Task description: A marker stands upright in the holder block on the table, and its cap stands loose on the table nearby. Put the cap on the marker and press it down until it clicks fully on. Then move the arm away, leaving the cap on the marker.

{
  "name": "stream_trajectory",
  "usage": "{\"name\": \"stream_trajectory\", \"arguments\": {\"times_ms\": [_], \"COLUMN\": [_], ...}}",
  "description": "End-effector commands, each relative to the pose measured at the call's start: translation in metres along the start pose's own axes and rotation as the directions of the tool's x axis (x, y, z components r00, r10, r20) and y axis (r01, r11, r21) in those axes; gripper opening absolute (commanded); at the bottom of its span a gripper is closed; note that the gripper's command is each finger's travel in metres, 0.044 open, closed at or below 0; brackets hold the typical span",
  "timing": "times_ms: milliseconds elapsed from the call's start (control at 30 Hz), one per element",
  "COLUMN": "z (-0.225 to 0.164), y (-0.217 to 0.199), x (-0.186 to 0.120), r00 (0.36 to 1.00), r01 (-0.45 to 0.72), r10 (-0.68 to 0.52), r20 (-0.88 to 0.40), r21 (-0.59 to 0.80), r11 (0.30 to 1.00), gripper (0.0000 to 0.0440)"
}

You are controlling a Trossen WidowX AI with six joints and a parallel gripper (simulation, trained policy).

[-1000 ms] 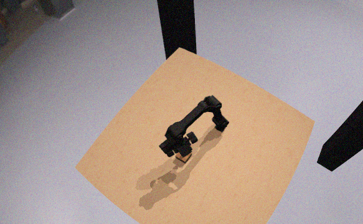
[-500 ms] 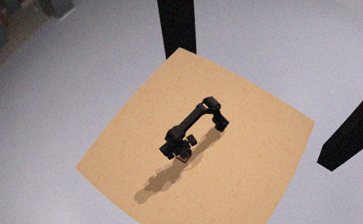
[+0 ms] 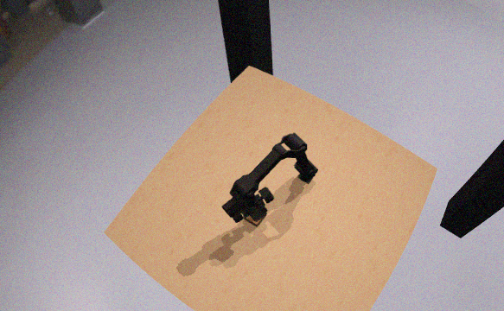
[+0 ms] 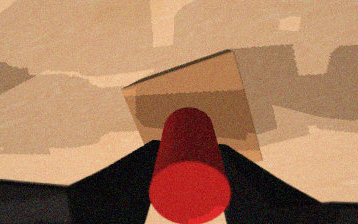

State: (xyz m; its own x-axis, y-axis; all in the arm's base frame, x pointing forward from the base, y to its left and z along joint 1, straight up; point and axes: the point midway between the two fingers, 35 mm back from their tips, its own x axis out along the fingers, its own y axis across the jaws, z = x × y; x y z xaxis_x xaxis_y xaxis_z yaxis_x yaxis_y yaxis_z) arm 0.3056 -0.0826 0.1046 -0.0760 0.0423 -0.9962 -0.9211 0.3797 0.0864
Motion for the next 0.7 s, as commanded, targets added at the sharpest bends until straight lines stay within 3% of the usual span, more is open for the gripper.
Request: {"name": "stream_trajectory", "arguments": {"times_ms": [0,667], "z": [-0.0036,-0.0058], "y": [0.0056,0.0045], "x": [0.0183,0.0212], "r00": [0.999,0.999], "r01": [-0.046,-0.042], "r10": [0.046,0.041], "r20": [-0.017,-0.026], "r21": [-0.015,-0.028], "r11": [0.999,0.999], "gripper": [0.0046,0.0076]}}
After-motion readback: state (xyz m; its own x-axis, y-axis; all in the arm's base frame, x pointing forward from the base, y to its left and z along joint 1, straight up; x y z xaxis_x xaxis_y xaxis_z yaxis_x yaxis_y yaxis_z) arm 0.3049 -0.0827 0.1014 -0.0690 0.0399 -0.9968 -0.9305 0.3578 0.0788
